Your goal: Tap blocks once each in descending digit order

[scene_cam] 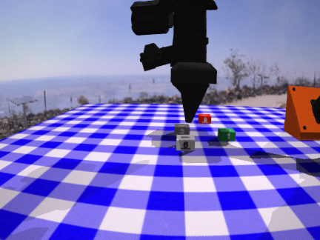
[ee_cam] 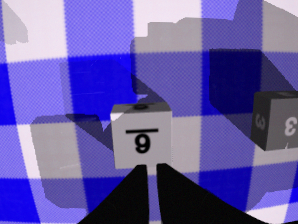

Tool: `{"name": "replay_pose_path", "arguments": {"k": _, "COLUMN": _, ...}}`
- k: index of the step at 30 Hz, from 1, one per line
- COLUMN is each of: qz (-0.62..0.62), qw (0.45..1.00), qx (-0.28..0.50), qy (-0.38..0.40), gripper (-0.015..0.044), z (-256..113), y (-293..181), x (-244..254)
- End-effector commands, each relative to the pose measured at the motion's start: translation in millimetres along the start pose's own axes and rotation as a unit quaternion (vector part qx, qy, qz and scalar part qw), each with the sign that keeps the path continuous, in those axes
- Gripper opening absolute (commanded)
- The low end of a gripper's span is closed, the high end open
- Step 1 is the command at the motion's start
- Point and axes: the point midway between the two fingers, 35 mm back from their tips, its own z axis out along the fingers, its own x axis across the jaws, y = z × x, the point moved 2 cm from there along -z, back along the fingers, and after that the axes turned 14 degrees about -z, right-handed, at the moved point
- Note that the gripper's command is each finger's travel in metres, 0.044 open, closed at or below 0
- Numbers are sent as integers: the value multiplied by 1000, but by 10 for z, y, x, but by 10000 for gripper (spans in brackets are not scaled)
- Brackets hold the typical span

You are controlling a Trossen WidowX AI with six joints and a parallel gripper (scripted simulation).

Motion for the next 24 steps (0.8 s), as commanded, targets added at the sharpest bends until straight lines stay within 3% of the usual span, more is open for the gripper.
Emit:
{"name": "replay_pose_path", "arguments": {"k": 1, "qz": 2, "qw": 1000, "qx": 1, "qy": 4, "gripper": 20, "z": 88, "y": -19, "x": 25}}
{"name": "replay_pose_path", "arguments": {"k": 24, "qz": 2, "qw": 1000, "qx": 1, "qy": 4, "gripper": 20, "z": 316, "y": -22, "x": 31}}
